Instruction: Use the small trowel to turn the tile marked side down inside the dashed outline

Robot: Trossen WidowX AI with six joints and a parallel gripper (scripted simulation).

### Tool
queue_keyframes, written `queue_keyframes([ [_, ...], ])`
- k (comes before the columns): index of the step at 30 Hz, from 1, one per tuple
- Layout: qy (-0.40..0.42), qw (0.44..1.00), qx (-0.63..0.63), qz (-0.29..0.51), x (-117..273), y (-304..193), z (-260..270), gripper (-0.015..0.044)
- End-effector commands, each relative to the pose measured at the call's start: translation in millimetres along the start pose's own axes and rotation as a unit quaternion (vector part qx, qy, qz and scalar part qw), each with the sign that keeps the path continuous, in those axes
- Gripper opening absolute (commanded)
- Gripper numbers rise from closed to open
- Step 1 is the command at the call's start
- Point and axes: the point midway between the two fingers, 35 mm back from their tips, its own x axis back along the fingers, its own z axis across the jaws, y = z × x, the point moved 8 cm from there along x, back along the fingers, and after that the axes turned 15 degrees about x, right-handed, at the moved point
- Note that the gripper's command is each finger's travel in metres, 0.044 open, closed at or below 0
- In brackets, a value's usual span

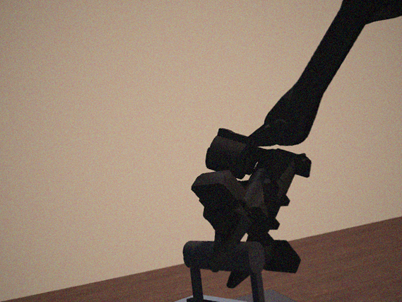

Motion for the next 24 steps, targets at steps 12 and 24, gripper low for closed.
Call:
queue_keyframes([
  [12, 0.006, 1.000, 0.007, -0.002, -13.6, -2.4, -14.2, 0.0000],
  [24, 0.005, 1.000, 0.007, -0.003, -22.4, -5.2, -23.9, 0.0053],
])
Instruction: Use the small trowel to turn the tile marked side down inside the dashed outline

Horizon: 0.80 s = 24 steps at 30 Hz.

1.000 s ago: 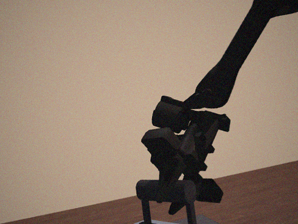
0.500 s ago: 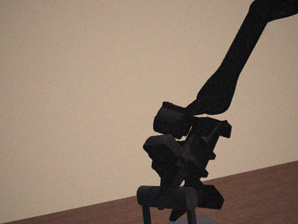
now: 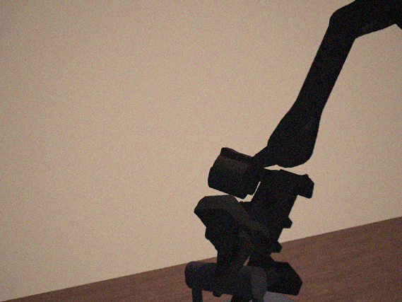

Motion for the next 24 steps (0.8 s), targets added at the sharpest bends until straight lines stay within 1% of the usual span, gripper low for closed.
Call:
queue_keyframes([
  [1, 0.003, 1.000, 0.003, -0.001, -1.4, 0.0, -1.0, 0.0079],
  [9, 0.003, 1.000, 0.003, -0.001, -1.4, 0.0, -1.0, 0.0289],
  [10, 0.003, 1.000, 0.003, -0.001, -1.4, 0.0, -1.0, 0.0300],
  [19, 0.003, 1.000, 0.003, -0.001, -0.4, 0.1, -1.1, 0.0300],
  [24, 0.000, 1.000, 0.002, 0.000, 25.5, 1.6, -2.1, 0.0300],
])
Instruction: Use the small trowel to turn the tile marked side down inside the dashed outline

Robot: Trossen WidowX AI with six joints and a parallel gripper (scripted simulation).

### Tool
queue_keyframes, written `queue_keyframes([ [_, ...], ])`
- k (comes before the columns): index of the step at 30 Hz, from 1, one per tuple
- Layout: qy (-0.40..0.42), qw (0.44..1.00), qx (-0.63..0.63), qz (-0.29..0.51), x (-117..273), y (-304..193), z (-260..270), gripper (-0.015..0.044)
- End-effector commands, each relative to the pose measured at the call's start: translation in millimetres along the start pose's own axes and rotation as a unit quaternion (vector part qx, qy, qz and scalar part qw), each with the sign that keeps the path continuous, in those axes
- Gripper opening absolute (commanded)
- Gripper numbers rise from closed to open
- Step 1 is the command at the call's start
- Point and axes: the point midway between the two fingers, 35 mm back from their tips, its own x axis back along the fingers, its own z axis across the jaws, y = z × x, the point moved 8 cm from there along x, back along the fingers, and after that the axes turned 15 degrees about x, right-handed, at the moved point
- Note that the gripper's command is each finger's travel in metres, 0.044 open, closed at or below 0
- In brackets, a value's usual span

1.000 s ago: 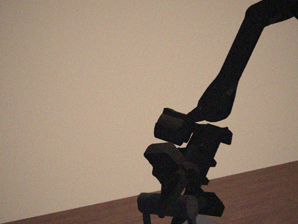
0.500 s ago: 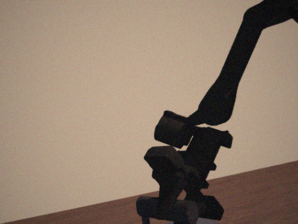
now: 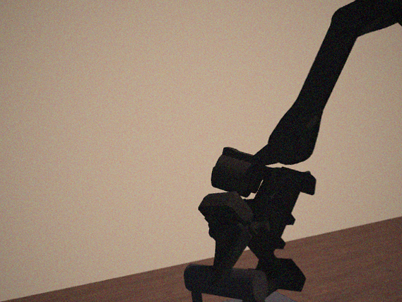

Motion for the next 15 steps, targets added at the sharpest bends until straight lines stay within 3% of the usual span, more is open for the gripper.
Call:
queue_keyframes([
  [1, 0.001, 1.000, 0.004, -0.005, 23.5, 2.4, 0.5, 0.0300],
  [10, 0.000, 1.000, 0.003, -0.005, 52.4, 0.3, 2.1, 0.0300],
  [15, -0.002, 1.000, 0.000, -0.006, 101.2, -17.5, 37.5, 0.0300],
])
